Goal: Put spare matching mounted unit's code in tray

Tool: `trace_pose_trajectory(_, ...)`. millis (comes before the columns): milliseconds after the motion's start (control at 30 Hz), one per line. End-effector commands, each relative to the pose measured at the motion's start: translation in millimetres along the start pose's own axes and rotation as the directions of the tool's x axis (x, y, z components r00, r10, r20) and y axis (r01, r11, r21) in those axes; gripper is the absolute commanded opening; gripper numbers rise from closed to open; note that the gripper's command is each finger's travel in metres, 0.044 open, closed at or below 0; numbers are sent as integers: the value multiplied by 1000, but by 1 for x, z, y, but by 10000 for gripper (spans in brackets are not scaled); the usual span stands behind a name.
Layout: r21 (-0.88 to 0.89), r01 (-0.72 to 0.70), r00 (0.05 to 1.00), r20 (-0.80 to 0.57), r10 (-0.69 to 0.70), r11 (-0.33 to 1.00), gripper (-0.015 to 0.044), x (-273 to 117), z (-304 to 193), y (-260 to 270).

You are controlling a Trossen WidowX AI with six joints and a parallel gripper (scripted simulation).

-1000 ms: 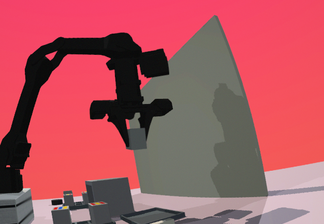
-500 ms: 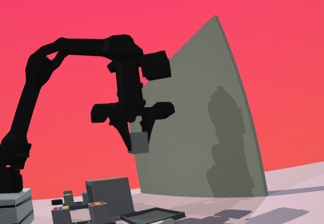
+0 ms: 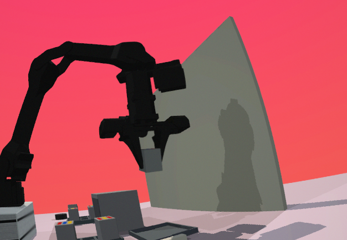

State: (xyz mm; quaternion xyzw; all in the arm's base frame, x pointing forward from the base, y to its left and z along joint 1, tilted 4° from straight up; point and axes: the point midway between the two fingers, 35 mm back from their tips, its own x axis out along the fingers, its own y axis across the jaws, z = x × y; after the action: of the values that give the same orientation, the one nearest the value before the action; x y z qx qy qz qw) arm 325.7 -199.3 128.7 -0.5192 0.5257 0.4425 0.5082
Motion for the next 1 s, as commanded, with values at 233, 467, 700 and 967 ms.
trace_pose_trajectory(233, -6, 3, 1000, 4, -3, 1000, 0, 12, 0, -2)
trace_pose_trajectory(467, -6, 3, 1000, 4, -3, 1000, 0, 19, -1, -3)
trace_pose_trajectory(700, -6, 3, 1000, 4, -3, 1000, 0, 26, -1, -3)
trace_pose_trajectory(967, -6, 3, 1000, 4, -3, 1000, 0, 34, -1, -4)
